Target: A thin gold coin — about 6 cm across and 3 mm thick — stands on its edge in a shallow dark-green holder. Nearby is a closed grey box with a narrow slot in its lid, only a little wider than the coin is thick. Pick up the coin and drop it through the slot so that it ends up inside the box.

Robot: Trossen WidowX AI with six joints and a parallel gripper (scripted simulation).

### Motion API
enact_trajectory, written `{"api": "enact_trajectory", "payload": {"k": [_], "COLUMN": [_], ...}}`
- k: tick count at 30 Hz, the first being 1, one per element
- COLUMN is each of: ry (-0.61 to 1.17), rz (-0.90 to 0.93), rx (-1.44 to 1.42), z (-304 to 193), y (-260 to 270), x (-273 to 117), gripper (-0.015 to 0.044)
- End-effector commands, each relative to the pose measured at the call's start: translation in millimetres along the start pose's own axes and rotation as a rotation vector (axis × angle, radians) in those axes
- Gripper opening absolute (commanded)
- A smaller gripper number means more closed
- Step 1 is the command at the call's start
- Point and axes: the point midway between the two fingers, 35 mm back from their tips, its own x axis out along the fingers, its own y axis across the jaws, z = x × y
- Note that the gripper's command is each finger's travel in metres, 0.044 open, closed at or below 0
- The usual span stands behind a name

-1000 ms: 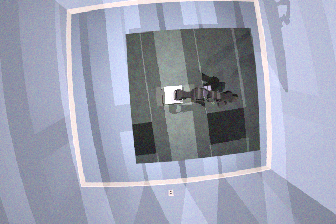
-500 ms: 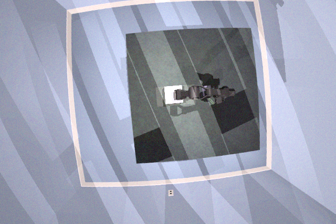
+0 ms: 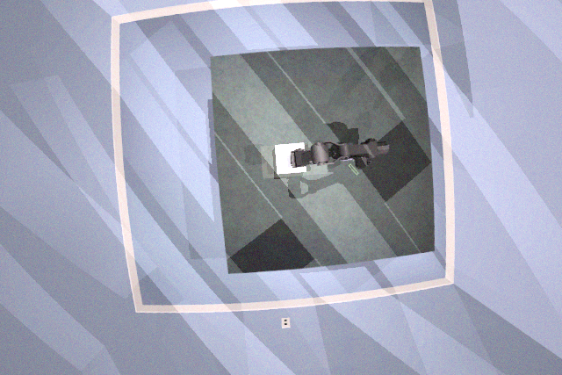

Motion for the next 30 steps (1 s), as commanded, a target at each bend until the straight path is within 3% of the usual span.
{"api": "enact_trajectory", "payload": {"k": [1,30], "ry": [0.0,0.001], "rz": [0.0,-0.001], "rx": [0.0,0.012], "z": [1.3,-2.0], "y": [0.9,-3.7], "x": [-0.1,4.4], "gripper": [0.0,0.0]}}
